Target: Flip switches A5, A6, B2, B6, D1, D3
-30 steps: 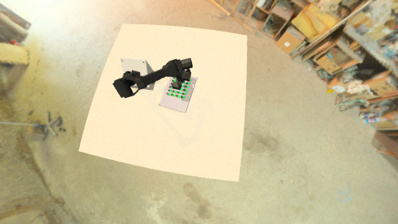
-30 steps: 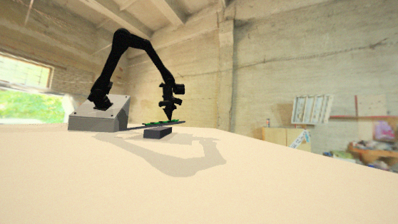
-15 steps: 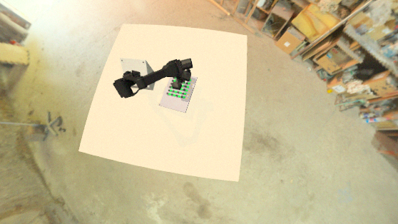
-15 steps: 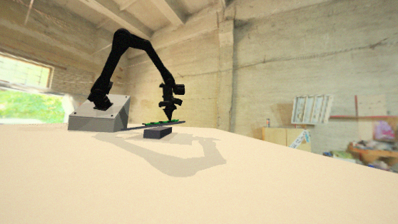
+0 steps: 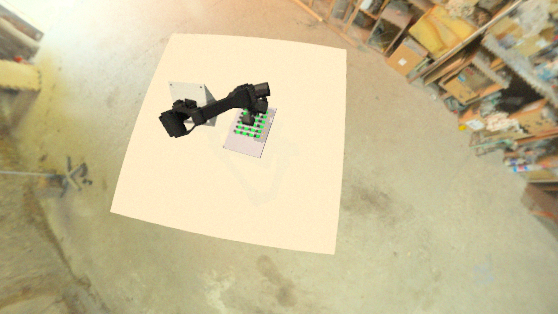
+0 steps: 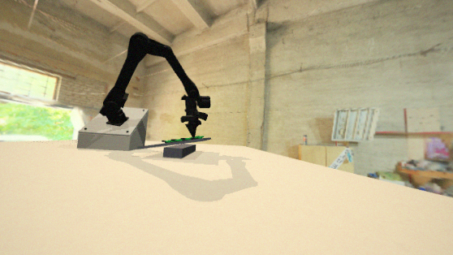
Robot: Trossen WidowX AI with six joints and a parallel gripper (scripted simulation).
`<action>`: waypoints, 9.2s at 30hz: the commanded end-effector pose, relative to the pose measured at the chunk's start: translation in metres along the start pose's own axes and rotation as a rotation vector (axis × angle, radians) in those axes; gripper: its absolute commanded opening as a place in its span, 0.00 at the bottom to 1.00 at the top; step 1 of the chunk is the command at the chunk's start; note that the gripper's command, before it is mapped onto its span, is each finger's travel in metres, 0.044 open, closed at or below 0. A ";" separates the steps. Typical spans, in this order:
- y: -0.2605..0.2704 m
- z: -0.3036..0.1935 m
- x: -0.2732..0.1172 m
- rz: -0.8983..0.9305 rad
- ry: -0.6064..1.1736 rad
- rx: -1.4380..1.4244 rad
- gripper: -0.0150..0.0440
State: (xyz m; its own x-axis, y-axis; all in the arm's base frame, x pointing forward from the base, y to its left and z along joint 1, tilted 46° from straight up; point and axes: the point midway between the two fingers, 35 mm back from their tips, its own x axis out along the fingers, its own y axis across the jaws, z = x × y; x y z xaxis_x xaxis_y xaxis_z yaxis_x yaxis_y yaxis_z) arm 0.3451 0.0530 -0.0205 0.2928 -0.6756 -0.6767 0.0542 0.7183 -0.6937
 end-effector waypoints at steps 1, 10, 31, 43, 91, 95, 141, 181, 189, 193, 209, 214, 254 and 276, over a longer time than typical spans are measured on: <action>0.000 0.000 0.001 -0.005 -0.001 -0.004 0.25; 0.000 0.000 0.002 -0.005 -0.002 -0.004 0.25; -0.104 -0.018 -0.062 -0.005 -0.025 -0.011 0.25; -0.113 -0.021 -0.027 -0.009 -0.052 -0.009 0.25; -0.114 -0.020 -0.002 -0.010 -0.052 -0.008 0.25; -0.114 -0.020 -0.002 -0.010 -0.052 -0.008 0.25; -0.112 -0.021 -0.062 -0.007 -0.024 -0.009 0.25; 0.028 -0.082 -0.007 -0.002 0.002 -0.007 0.25; 0.028 -0.081 -0.001 -0.002 0.002 -0.007 0.25; 0.028 -0.081 -0.001 -0.002 0.002 -0.007 0.25; 0.028 -0.081 -0.001 -0.002 0.002 -0.007 0.25; 0.028 -0.081 0.000 -0.002 0.002 -0.007 0.25; 0.030 -0.081 -0.019 0.003 -0.005 -0.005 0.25; -0.027 -0.102 -0.058 -0.002 -0.023 -0.010 0.25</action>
State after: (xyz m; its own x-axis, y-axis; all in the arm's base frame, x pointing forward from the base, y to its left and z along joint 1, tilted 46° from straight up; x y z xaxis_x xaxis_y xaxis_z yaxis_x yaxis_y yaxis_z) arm 0.2317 0.0612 0.0121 0.3137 -0.6684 -0.6744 0.0518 0.7212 -0.6908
